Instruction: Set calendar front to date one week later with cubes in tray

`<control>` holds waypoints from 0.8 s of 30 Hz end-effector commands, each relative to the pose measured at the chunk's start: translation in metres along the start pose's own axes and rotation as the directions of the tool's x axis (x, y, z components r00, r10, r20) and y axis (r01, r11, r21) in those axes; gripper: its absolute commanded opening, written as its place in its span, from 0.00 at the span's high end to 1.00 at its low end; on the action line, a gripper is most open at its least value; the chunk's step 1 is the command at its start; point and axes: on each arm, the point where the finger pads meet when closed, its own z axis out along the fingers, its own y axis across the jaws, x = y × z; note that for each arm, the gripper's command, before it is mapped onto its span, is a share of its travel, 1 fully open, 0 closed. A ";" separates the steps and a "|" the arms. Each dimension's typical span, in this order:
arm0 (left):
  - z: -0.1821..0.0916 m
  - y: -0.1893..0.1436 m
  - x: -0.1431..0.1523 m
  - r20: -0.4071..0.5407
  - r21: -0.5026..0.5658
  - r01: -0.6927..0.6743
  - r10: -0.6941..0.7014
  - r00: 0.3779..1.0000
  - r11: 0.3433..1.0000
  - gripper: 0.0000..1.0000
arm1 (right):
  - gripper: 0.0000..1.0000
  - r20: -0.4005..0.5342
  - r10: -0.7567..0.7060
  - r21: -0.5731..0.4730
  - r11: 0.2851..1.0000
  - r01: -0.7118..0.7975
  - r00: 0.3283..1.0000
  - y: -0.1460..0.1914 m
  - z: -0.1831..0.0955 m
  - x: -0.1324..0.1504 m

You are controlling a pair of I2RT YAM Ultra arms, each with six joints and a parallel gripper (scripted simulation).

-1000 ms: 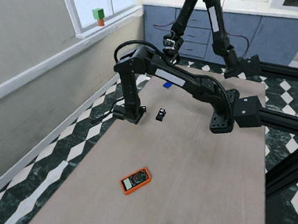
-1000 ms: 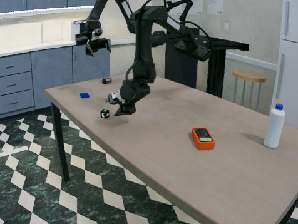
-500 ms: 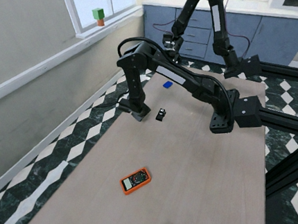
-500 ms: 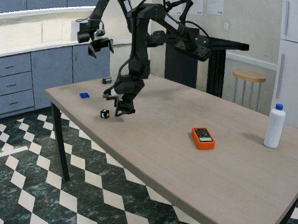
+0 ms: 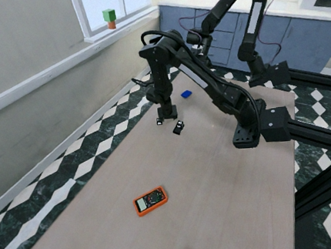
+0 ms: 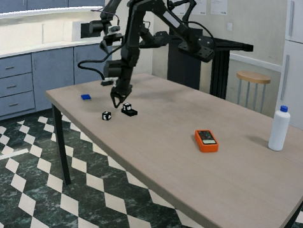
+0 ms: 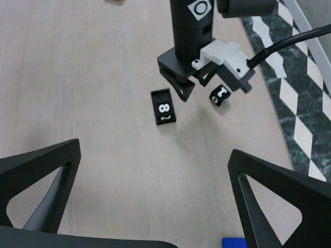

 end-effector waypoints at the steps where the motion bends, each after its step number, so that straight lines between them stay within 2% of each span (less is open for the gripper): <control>1: -0.011 0.017 -0.001 -0.133 -0.110 -0.162 0.147 0.980 0.981 0.44 | 0.00 -0.038 0.007 0.026 1.000 -0.006 0.999 0.004 -0.004 0.000; 4: -0.013 0.012 -0.008 -0.206 -0.129 -0.274 0.244 0.948 0.953 0.44 | 0.00 -0.047 0.000 0.031 1.000 0.002 0.999 0.009 -0.005 -0.001; 7: -0.006 -0.011 -0.006 -0.267 -0.085 -0.397 0.363 0.893 0.914 0.44 | 0.00 -0.028 -0.017 0.032 0.999 0.018 0.999 0.011 -0.005 -0.005; 11: 0.000 -0.044 0.000 -0.263 -0.010 -0.485 0.466 0.845 0.875 0.44 | 0.00 -0.023 -0.018 0.024 1.000 0.018 1.000 0.012 -0.004 -0.005; 15: 0.003 -0.064 0.011 -0.266 0.041 -0.519 0.510 0.818 0.854 0.44 | 0.00 -0.019 -0.020 0.026 0.999 0.020 1.000 0.011 -0.004 -0.006; 20: 0.002 -0.066 0.012 -0.264 0.042 -0.509 0.500 0.825 0.860 0.44 | 0.00 -0.031 -0.014 0.028 1.000 0.015 0.999 0.009 -0.004 -0.003; 24: 0.017 -0.061 0.017 -0.270 0.040 -0.507 0.497 0.824 0.861 0.49 | 0.00 -0.031 -0.014 0.028 1.000 0.015 0.999 0.009 -0.004 -0.003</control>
